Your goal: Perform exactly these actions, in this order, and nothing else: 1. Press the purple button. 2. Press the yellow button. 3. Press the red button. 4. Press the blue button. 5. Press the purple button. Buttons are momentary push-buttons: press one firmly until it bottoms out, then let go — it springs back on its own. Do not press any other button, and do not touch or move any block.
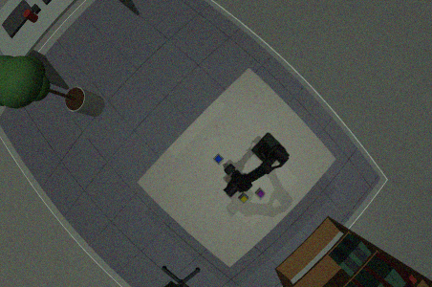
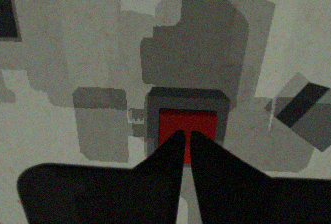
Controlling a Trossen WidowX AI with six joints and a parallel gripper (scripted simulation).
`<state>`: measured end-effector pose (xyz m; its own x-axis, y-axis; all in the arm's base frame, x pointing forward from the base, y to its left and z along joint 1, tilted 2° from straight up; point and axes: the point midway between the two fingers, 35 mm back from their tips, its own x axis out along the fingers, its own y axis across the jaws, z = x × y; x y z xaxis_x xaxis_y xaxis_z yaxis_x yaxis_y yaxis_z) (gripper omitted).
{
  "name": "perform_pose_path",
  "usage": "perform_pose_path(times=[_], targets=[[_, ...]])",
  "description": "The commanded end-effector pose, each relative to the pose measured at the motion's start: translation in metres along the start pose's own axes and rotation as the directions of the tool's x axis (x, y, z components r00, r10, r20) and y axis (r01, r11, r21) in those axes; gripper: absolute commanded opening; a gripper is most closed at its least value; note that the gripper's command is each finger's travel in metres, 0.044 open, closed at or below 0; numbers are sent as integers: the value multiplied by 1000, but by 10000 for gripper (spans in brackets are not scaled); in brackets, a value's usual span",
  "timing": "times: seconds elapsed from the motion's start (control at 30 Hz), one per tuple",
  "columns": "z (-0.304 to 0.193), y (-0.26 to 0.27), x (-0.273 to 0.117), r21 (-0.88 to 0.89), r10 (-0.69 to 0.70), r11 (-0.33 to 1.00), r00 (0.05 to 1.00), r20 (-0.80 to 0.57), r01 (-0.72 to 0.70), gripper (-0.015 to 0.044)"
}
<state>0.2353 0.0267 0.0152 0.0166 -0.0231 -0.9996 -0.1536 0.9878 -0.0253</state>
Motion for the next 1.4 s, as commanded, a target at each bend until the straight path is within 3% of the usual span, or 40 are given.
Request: perform_pose_path(times=[0.0, 0.27, 0.4, 0.57, 0.73, 0.9, 1.37], targets=[[-2, 0, 1, -3, 1, 1000, 1000, -5, -1, 20], [-2, 0, 1, -3, 1, 1000, 1000, -5, -1, 20], [-1, 0, -29, -3, 1, 1000, 1000, -5, -1, 20], [-1, 0, -34, -3, 1, 1000, 1000, -5, -1, 20], [-1, 0, -91, -3, 1, 1000, 1000, -5, -1, 20], [0, -2, -93, -3, 1, 1000, 1000, -5, -1, 20], [7, -160, -95, -3, -15, 1000, 1000, -4, 15, 20]])
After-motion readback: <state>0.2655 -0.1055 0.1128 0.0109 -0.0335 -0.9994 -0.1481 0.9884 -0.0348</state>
